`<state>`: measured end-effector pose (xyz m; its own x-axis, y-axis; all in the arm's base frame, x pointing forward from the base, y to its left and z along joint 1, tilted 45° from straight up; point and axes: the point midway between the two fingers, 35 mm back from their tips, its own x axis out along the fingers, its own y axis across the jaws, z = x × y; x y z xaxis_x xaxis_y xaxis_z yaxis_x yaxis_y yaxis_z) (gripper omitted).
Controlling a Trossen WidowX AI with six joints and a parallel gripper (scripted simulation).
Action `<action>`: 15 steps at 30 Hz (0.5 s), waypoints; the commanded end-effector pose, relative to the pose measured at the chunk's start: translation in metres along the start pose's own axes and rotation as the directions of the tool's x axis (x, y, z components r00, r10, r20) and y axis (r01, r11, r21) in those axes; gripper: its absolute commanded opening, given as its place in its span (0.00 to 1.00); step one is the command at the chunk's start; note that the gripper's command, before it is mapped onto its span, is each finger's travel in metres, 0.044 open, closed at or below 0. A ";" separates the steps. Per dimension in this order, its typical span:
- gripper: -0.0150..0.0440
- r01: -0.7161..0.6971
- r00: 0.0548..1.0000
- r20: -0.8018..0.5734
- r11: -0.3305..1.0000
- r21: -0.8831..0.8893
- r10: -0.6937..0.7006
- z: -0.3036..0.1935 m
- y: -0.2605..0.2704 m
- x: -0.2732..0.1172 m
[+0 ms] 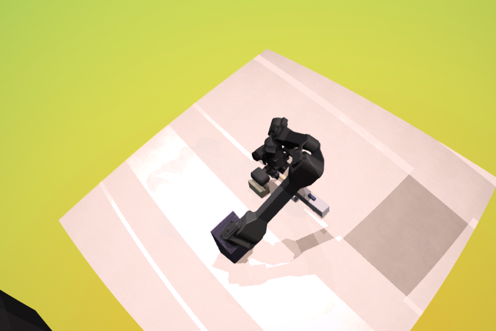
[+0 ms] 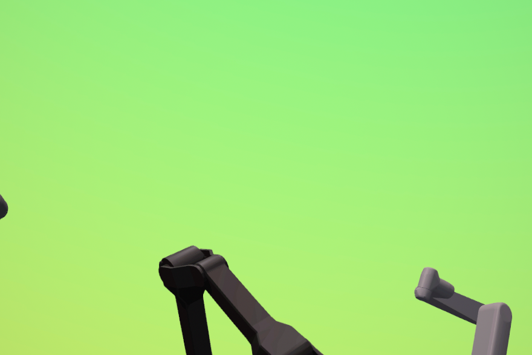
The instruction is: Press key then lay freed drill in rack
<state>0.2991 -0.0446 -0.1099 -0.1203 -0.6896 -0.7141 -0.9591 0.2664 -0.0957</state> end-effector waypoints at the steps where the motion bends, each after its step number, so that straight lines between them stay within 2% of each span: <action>1: 0.25 0.000 1.000 0.002 1.000 0.001 0.000 0.007 0.000 0.000; 2: 0.25 0.000 1.000 0.002 1.000 0.001 0.000 0.008 0.000 0.000; 15: 0.83 0.000 1.000 0.001 1.000 0.000 0.000 0.002 0.000 0.001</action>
<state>0.2993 -0.0427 -0.1124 -0.1219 -0.6888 -0.7146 -0.9587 0.2680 -0.0948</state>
